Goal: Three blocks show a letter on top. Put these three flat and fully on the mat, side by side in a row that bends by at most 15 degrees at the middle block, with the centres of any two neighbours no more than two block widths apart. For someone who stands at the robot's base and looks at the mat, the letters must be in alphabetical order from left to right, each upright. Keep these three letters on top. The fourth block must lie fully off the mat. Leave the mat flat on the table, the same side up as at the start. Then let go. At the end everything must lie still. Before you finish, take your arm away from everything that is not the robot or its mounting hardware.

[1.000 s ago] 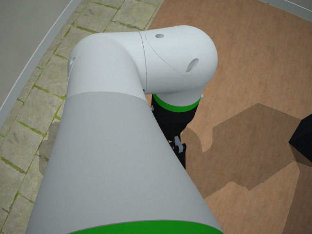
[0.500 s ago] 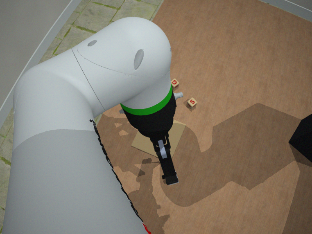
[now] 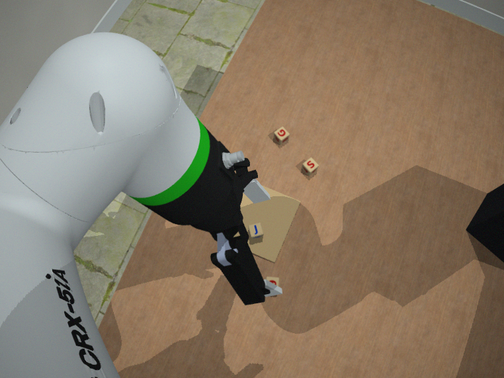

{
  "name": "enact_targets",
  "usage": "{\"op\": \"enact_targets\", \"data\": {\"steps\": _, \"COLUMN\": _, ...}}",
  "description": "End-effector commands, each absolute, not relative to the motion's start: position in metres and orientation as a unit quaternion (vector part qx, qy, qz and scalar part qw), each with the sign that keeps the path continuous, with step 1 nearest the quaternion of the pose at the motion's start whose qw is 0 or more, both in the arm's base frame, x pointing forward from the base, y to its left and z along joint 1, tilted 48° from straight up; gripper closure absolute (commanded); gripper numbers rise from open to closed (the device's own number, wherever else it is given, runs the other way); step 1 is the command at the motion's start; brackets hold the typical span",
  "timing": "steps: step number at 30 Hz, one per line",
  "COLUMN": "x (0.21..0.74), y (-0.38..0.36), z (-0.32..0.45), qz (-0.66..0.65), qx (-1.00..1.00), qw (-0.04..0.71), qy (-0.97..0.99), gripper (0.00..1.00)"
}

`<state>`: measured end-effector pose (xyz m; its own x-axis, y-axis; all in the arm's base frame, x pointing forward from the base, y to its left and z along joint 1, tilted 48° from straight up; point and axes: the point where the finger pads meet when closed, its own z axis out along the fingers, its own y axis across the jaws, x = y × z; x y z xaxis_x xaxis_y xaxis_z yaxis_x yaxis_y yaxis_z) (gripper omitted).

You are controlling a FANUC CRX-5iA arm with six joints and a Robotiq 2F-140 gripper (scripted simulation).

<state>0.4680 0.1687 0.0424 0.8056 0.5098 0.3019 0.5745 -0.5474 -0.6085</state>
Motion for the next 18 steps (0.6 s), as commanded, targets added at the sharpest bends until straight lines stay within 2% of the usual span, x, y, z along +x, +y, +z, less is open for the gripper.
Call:
{"op": "enact_targets", "data": {"steps": 1, "x": 0.468, "y": 0.150, "z": 0.061, "qz": -0.006, "qx": -0.900, "qw": 0.324, "qy": -0.292, "gripper": 0.00}}
{"op": "enact_targets", "data": {"steps": 18, "x": 0.483, "y": 0.083, "z": 0.138, "qz": 0.044, "qx": -0.963, "qw": 0.179, "qy": -0.195, "gripper": 0.00}}
